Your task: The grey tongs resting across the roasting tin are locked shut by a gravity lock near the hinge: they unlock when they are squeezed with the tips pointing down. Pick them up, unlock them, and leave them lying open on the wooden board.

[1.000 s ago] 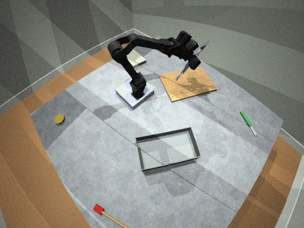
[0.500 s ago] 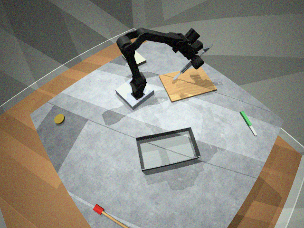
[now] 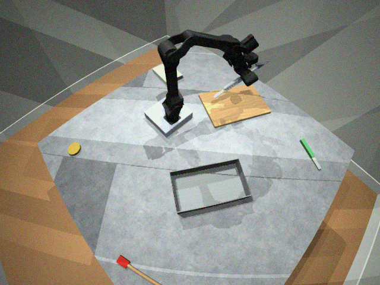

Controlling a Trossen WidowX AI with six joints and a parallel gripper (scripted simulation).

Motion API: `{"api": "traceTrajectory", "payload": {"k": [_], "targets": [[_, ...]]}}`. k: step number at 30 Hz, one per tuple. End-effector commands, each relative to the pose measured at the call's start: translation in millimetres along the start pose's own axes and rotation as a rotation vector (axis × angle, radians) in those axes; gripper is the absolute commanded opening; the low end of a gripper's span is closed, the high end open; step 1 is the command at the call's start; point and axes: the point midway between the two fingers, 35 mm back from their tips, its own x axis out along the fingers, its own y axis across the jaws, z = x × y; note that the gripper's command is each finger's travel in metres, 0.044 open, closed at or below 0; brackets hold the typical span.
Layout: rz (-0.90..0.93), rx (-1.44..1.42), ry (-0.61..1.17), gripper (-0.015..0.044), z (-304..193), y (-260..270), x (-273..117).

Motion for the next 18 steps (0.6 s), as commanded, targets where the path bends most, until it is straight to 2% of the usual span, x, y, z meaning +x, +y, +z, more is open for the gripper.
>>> {"api": "traceTrajectory", "payload": {"k": [1, 18], "targets": [[0.006, 0.006, 0.04, -0.015, 3.2, 0.4, 0.0], [0.009, 0.009, 0.285, -0.015, -2.5, -0.4, 7.1]]}}
